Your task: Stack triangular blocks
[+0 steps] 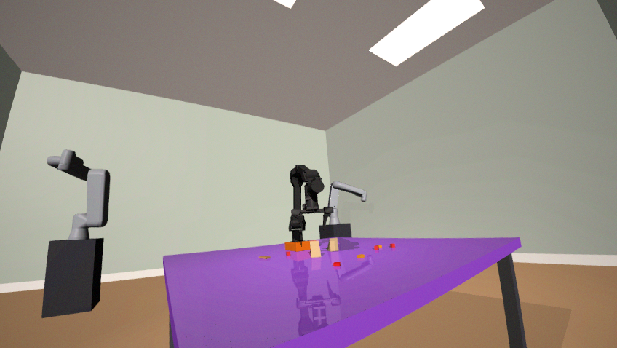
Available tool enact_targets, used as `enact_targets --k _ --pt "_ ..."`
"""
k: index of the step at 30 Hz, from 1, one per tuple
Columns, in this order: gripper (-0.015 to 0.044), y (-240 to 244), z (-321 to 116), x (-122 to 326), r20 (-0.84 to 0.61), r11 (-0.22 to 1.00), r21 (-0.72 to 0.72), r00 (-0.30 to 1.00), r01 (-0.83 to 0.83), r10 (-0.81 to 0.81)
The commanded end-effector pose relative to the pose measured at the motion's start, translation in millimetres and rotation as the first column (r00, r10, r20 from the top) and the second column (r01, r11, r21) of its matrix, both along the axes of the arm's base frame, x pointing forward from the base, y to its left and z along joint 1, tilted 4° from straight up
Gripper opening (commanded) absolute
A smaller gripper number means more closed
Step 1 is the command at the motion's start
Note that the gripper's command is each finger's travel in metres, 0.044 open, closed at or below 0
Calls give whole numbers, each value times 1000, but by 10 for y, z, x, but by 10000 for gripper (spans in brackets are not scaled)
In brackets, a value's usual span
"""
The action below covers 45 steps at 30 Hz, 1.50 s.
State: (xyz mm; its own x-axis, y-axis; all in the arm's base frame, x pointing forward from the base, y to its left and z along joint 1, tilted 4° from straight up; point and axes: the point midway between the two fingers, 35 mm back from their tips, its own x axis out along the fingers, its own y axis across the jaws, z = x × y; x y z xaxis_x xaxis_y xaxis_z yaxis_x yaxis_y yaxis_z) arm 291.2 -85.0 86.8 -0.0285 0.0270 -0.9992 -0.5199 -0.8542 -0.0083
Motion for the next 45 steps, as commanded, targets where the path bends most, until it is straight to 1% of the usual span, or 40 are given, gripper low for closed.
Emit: enact_targets --k 1,45 --pt "440 9 -42 8 -1 1000 8 1000 -14 14" --pt "440 -25 -761 77 0 1000 8 1000 -12 12"
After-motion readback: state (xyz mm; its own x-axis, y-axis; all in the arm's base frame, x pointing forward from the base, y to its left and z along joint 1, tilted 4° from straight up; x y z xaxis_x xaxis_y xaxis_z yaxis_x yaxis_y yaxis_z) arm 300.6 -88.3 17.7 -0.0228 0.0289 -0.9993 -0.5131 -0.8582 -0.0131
